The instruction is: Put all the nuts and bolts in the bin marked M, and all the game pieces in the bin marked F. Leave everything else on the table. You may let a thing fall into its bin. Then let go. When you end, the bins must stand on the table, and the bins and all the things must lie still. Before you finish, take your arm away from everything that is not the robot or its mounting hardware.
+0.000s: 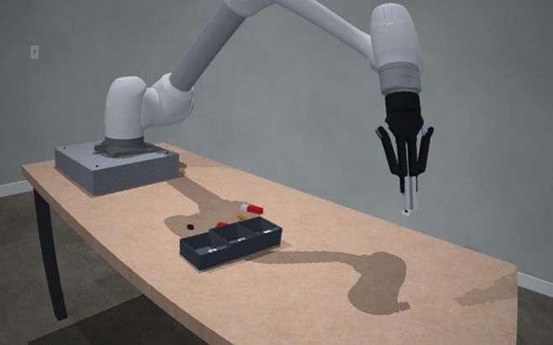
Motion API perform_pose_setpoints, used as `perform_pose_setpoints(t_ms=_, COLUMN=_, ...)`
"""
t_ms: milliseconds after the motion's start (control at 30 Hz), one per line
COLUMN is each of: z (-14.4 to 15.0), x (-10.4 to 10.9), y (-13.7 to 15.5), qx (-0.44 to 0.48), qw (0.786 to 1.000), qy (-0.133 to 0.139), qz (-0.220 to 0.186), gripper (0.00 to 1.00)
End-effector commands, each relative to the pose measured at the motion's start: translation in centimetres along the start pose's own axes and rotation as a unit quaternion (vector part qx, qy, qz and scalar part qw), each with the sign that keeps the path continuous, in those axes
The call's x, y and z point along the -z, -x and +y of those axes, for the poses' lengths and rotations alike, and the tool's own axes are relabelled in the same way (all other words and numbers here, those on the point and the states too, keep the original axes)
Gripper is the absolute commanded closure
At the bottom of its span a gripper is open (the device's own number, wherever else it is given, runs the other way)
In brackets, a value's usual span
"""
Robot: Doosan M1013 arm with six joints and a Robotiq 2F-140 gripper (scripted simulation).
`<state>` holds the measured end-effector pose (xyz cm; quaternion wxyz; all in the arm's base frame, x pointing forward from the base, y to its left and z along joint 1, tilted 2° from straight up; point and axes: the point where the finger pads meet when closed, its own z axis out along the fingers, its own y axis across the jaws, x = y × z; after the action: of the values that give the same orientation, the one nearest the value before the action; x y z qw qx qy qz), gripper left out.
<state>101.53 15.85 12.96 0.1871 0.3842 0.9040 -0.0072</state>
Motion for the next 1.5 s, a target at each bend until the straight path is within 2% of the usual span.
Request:
perform_pose_setpoints(t_ms=0, z=-1.7, x=0.8, y=-0.8, qx=-0.049, qw=0.999, qy=-0.004, qz=0.006, gripper=0.95)
perform_pose_setpoints(t_ms=200, z=-4.7, x=2.1, y=-2.4, qx=-0.142, qw=0.989, qy=-0.015, qz=0.020, gripper=0.95)
perform_pose_setpoints(t_ms=367, z=-7.6, x=3.3, y=-4.0, qx=-0.234, qw=0.971, qy=-0.029, qz=0.031, gripper=0.95)
perform_pose_setpoints(t_ms=433, z=-7.6, x=3.3, y=-4.0, qx=-0.234, qw=0.971, qy=-0.029, qz=0.031, gripper=0.95)
perform_pose_setpoints(t_ms=600, z=-10.7, x=4.5, y=-5.8, qx=-0.324, qw=0.944, qy=-0.044, qz=0.040, gripper=0.95)
perform_pose_setpoints(t_ms=633, z=-10.9, x=4.6, y=-5.9, qx=-0.324, qw=0.944, qy=-0.044, qz=0.040, gripper=0.95)
perform_pose_setpoints(t_ms=700, z=-12.2, x=5.1, y=-6.7, qx=-0.368, qw=0.927, qy=-0.052, qz=0.044, gripper=0.95)
perform_pose_setpoints(t_ms=733, z=-12.5, x=5.2, y=-6.8, qx=-0.368, qw=0.927, qy=-0.052, qz=0.044, gripper=0.95)
perform_pose_setpoints(t_ms=800, z=-13.8, x=5.8, y=-7.7, qx=-0.411, qw=0.909, qy=-0.061, qz=0.047, gripper=0.95)
perform_pose_setpoints(t_ms=833, z=-14.0, x=5.9, y=-7.8, qx=-0.411, qw=0.909, qy=-0.061, qz=0.047, gripper=0.95)
perform_pose_setpoints(t_ms=900, z=-15.4, x=6.4, y=-8.7, qx=-0.453, qw=0.888, qy=-0.070, qz=0.049, gripper=0.95)
perform_pose_setpoints(t_ms=1000, z=-15.6, x=6.5, y=-8.8, qx=-0.453, qw=0.888, qy=-0.070, qz=0.049, gripper=0.95)
perform_pose_setpoints(t_ms=1067, z=-17.0, x=7.0, y=-9.7, qx=-0.494, qw=0.865, qy=-0.079, qz=0.051, gripper=0.95)
perform_pose_setpoints(t_ms=1100, z=-17.3, x=7.1, y=-9.9, qx=-0.494, qw=0.865, qy=-0.079, qz=0.051, gripper=0.95)
perform_pose_setpoints(t_ms=1167, z=-18.6, x=7.6, y=-10.7, qx=-0.533, qw=0.840, qy=-0.088, qz=0.052, gripper=0.95)
perform_pose_setpoints(t_ms=1200, z=-18.9, x=7.7, y=-10.9, qx=-0.533, qw=0.840, qy=-0.088, qz=0.052, gripper=0.95)
perform_pose_setpoints(t_ms=1267, z=-20.2, x=8.2, y=-11.8, qx=-0.572, qw=0.813, qy=-0.098, qz=0.052, gripper=0.95)
perform_pose_setpoints(t_ms=1300, z=-20.5, x=8.3, y=-12.0, qx=-0.572, qw=0.813, qy=-0.098, qz=0.052, gripper=0.95)
perform_pose_setpoints(t_ms=1367, z=-21.8, x=8.8, y=-12.9, qx=-0.609, qw=0.784, qy=-0.108, qz=0.051, gripper=0.95)
perform_pose_setpoints(t_ms=1400, z=-22.1, x=8.9, y=-13.2, qx=-0.609, qw=0.784, qy=-0.108, qz=0.051, gripper=0.95)
perform_pose_setpoints(t_ms=1467, z=-23.4, x=9.3, y=-14.1, qx=-0.645, qw=0.754, qy=-0.118, qz=0.050, gripper=0.95)
